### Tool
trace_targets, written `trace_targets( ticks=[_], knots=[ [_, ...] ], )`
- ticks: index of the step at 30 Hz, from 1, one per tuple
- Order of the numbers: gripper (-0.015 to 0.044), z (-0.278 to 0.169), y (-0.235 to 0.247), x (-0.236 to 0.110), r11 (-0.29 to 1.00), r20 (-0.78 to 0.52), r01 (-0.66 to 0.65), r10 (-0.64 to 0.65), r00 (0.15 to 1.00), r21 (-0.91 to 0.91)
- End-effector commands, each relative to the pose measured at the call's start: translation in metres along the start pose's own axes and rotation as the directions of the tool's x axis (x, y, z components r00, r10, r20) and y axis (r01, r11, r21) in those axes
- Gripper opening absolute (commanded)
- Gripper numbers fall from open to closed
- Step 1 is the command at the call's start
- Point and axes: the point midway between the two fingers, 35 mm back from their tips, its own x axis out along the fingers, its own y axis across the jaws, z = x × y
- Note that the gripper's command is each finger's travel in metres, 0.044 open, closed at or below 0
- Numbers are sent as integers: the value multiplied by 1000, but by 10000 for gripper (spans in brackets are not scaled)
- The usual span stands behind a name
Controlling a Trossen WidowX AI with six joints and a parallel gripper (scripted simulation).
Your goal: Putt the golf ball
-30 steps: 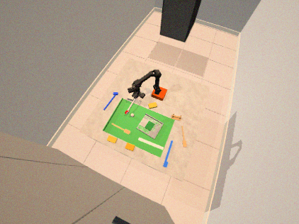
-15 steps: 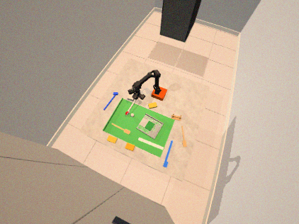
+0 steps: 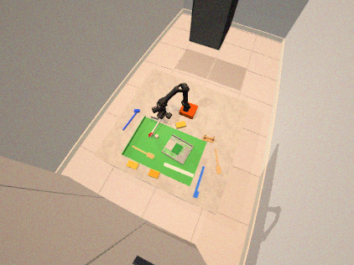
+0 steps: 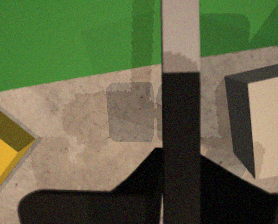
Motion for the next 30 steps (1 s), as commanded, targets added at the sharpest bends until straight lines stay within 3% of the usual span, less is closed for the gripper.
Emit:
trace_targets(
  ticks=[1,30],
  knots=[
    [0,-2,1,5,1000,-5,0,0,1000,-3],
    [0,-1,-30,5,1000,-5,3,-3,1000,-3]
  ],
)
